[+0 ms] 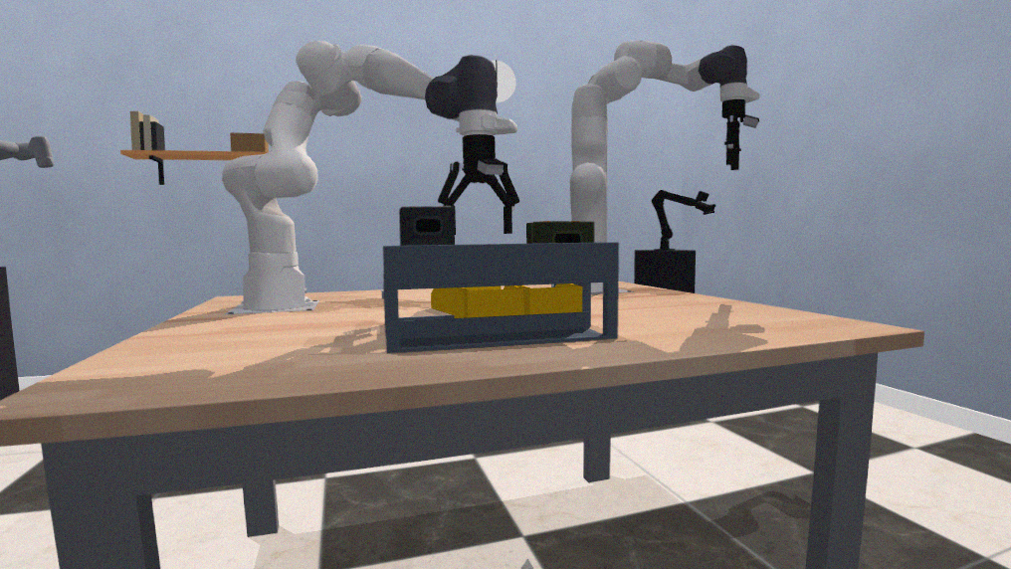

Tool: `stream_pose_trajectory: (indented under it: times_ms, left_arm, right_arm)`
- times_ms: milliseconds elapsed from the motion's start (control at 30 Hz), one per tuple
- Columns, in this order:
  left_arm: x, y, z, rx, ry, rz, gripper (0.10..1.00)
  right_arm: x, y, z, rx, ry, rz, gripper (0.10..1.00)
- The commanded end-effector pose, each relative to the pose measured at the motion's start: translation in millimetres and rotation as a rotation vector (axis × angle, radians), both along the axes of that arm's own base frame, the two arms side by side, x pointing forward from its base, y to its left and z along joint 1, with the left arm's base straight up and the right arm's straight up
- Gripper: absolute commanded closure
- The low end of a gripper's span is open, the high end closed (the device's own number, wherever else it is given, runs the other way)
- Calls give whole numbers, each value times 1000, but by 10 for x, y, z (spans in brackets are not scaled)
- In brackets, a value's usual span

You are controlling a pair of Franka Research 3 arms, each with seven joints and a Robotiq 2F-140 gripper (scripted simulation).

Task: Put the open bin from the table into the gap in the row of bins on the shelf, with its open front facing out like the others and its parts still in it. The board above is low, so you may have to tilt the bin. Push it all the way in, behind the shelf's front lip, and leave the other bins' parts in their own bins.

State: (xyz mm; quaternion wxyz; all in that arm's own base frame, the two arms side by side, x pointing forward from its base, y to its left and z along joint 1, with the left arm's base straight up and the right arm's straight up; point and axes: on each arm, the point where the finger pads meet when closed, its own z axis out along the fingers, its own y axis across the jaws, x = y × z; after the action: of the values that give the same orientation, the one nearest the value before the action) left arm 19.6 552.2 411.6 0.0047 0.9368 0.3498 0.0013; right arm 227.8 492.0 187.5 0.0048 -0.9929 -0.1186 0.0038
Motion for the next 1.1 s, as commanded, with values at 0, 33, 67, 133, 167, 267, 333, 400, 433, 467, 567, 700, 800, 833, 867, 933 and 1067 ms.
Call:
stream_pose_trajectory:
  times_ms: [0,33,67,133,167,267,333,400,433,467,567,700,800,833,867,933,1067]
  left_arm:
    - [1,20,13,8,6,35,98]
    - [1,20,13,8,6,35,98]
    - [1,20,13,8,6,35,98]
    - [1,20,13,8,6,35,98]
    - [1,20,13,8,6,35,98]
    - [1,20,13,8,6,35,98]
    - [1,20,13,8,6,35,98]
    - [1,20,13,8,6,35,98]
    - [-7,7,3,2,4,25,98]
    - [-7,7,3,2,4,25,98]
    - [-7,7,3,2,4,25,98]
    - [-7,7,3,2,4,25,98]
    - [-7,7,3,2,4,25,98]
    - [-7,7,3,2,4,25,98]
    - [-7,7,3,2,4,25,98]
    - [-7,7,3,2,4,25,98]
    - [-7,7,3,2,4,25,98]
  right_arm:
    - [-2,3,2,-7,-3,-1,98]
    - [-2,8,4,-7,-4,0,98]
    - [-3,11,5,-7,-5,1,98]
    - [-5,18,8,-8,-6,2,98]
    - [-5,18,8,-8,-6,2,98]
    - [-6,23,10,-8,-7,4,98]
    - [-6,27,11,-8,-8,5,98]
    - [-7,30,12,-8,-8,5,98]
    - [-7,31,12,-8,-8,5,98]
    - [-7,32,13,-9,-8,6,98]
    - [-8,33,13,-9,-9,6,98]
    - [-8,33,13,-9,-9,6,98]
    - [-8,33,13,-9,-9,6,98]
    - [-8,33,13,-9,-9,6,999]
    - [-8,33,13,-9,-9,6,999]
    - [-8,33,13,-9,-9,6,999]
    - [-8,33,13,-9,-9,6,999]
